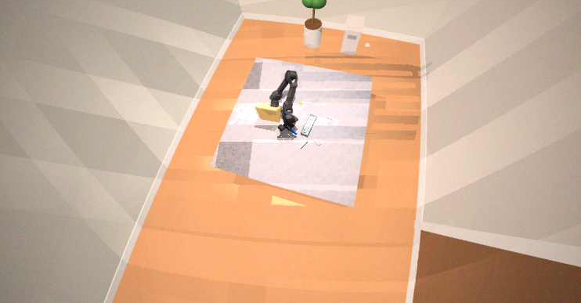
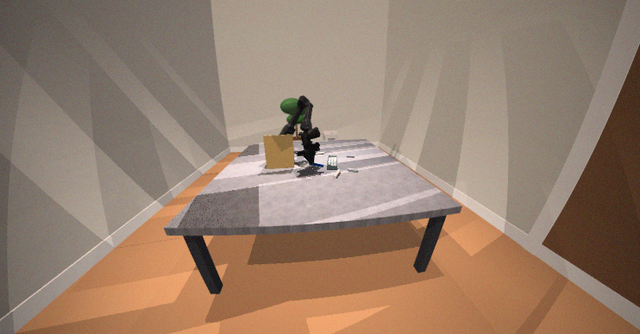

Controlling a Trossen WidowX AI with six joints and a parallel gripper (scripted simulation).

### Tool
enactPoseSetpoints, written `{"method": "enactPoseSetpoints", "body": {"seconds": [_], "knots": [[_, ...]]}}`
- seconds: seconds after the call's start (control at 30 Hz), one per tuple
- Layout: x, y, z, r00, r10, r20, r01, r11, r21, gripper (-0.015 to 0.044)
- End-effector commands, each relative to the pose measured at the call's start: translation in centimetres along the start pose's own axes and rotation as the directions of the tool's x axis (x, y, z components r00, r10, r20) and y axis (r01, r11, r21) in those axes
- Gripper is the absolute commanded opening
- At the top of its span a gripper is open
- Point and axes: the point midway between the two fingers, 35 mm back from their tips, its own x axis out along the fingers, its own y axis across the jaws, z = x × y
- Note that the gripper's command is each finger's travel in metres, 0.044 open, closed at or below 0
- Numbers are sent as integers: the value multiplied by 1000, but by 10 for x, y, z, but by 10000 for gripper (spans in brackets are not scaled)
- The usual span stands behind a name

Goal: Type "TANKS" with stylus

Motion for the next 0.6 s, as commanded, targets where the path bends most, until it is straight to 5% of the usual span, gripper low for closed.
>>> {"method": "enactPoseSetpoints", "body": {"seconds": [0.0, 0.27, 0.57], "knots": [[-4, 3, 1, 999, -14, 46, 10, 995, 97, 0], [-10, 9, 2, 991, -25, 129, -14, 957, 290, 0], [-8, 10, 2, 990, -26, 136, -17, 952, 306, 0]]}}
